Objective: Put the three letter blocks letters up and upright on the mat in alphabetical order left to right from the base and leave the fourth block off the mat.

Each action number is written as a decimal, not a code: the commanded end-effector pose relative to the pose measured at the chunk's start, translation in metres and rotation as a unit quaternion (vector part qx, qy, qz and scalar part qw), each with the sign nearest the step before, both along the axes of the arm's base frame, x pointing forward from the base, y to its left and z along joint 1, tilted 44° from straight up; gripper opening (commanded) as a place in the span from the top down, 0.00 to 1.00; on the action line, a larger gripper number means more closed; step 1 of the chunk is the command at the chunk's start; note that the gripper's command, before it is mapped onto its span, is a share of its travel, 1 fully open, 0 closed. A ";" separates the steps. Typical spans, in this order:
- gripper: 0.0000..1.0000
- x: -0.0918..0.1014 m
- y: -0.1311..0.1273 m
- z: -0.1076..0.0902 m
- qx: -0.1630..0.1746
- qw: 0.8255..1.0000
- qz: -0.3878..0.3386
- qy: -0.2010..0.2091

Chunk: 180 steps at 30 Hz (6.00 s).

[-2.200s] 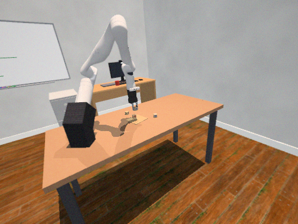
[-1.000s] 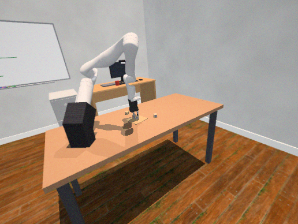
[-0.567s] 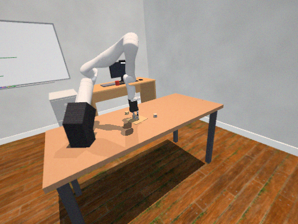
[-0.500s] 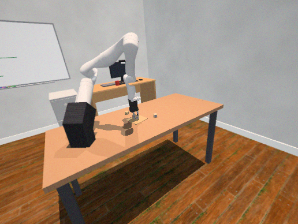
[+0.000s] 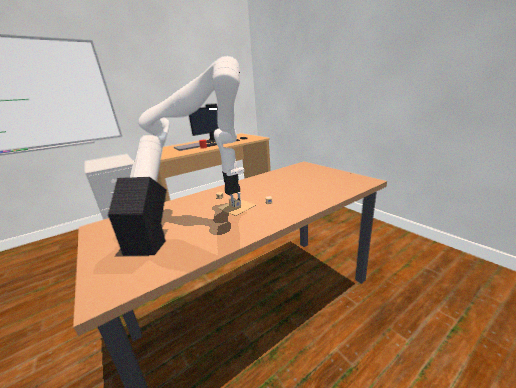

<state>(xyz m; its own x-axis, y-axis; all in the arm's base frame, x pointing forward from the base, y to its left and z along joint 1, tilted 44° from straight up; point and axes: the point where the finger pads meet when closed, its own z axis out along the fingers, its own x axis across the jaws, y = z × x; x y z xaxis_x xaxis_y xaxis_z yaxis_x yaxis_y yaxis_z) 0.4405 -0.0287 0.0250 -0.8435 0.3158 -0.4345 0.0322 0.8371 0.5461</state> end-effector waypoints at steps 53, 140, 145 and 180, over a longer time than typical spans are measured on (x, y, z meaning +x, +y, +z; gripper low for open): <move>0.43 0.002 0.001 0.001 0.002 1.000 -0.001 0.003; 0.19 0.005 0.000 0.000 0.002 1.000 -0.004 0.001; 0.13 0.005 0.000 0.000 0.002 1.000 -0.004 0.001; 0.13 -0.036 -0.030 0.056 0.004 1.000 0.001 -0.002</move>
<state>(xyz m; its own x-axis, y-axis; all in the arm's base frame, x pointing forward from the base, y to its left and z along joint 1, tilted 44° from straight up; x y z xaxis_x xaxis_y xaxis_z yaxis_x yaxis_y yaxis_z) 0.4103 -0.0475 0.0750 -0.8451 0.3206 -0.4278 0.0270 0.8248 0.5648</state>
